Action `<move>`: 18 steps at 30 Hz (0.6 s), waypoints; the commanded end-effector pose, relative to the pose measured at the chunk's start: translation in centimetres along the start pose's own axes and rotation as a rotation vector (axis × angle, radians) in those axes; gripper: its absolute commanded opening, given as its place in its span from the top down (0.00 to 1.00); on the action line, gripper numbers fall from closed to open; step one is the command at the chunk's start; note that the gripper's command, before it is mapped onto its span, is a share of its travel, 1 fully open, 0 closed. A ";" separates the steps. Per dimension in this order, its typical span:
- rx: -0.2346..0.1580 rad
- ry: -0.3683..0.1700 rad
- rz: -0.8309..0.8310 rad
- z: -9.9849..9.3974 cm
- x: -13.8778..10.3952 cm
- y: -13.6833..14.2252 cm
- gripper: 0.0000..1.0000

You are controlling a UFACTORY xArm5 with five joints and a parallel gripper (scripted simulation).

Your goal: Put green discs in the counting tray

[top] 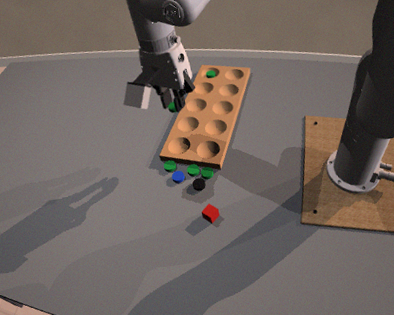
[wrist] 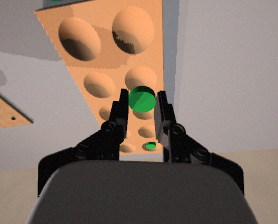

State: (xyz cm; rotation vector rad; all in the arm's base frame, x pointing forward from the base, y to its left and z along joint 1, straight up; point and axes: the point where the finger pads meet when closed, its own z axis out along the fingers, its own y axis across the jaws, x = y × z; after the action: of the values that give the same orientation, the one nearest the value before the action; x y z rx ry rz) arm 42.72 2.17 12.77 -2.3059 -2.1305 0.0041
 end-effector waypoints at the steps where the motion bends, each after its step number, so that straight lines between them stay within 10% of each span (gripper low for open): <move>1: -0.001 0.000 -0.003 -0.2 -3.9 1.7 1.00; 18: -0.001 0.001 -0.003 -0.5 -18.3 3.1 1.00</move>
State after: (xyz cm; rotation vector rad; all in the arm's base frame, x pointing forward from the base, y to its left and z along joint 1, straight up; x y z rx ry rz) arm 44.28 -13.77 13.15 -2.3048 -2.1304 0.0028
